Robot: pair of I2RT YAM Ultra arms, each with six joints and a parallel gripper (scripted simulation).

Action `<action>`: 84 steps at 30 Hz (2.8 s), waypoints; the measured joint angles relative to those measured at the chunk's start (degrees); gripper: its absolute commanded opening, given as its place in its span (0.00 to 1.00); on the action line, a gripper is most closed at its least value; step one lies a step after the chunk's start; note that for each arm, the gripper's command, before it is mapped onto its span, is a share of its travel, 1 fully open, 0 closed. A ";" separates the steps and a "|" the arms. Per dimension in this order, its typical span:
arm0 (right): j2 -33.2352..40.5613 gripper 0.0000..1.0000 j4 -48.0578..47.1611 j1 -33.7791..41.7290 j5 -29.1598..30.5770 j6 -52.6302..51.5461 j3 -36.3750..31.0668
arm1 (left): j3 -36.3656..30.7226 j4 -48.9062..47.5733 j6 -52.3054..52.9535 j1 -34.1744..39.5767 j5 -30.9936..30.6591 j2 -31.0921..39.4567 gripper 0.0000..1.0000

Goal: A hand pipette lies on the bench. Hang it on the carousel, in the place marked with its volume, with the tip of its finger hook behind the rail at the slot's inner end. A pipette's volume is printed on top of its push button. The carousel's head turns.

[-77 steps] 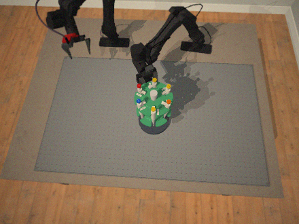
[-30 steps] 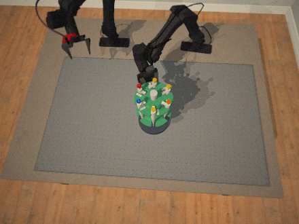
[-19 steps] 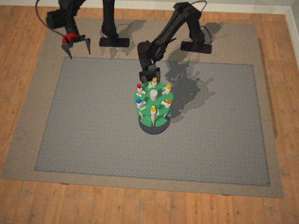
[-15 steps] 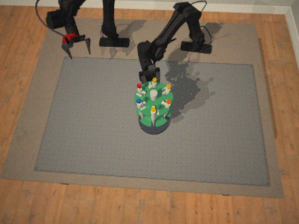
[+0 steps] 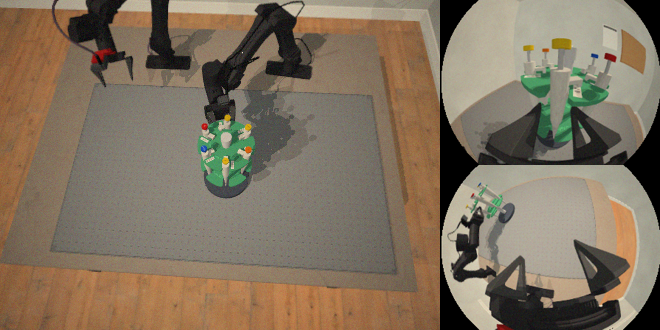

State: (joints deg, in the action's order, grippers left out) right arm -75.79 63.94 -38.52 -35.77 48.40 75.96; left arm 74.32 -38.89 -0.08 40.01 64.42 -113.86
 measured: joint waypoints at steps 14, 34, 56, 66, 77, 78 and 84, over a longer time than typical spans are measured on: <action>0.00 1.00 0.00 0.00 0.00 0.00 0.00 | 0.00 0.00 0.00 0.00 0.00 0.00 0.50; 0.00 1.00 0.00 0.00 0.00 0.00 0.00 | -8.13 -1.90 0.07 -2.71 -11.47 5.49 0.50; 0.00 1.00 0.00 0.00 0.00 0.00 0.00 | -8.13 -2.40 0.07 -2.71 -13.60 5.66 0.50; 0.00 1.00 0.00 0.00 0.00 0.00 0.00 | -8.13 -2.40 0.07 -2.71 -13.60 5.66 0.50; 0.00 1.00 0.00 0.00 0.00 0.00 0.00 | -8.13 -2.40 0.07 -2.71 -13.60 5.66 0.50; 0.00 1.00 0.00 0.00 0.00 0.00 0.00 | -8.13 -2.40 0.07 -2.71 -13.60 5.66 0.50; 0.00 1.00 0.00 0.00 0.00 0.00 0.00 | -13.35 -2.86 0.07 -4.61 -20.79 8.57 0.50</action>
State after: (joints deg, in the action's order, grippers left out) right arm -75.79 63.94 -38.52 -35.77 48.40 75.96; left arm 60.97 -41.76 -0.01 35.40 43.64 -105.30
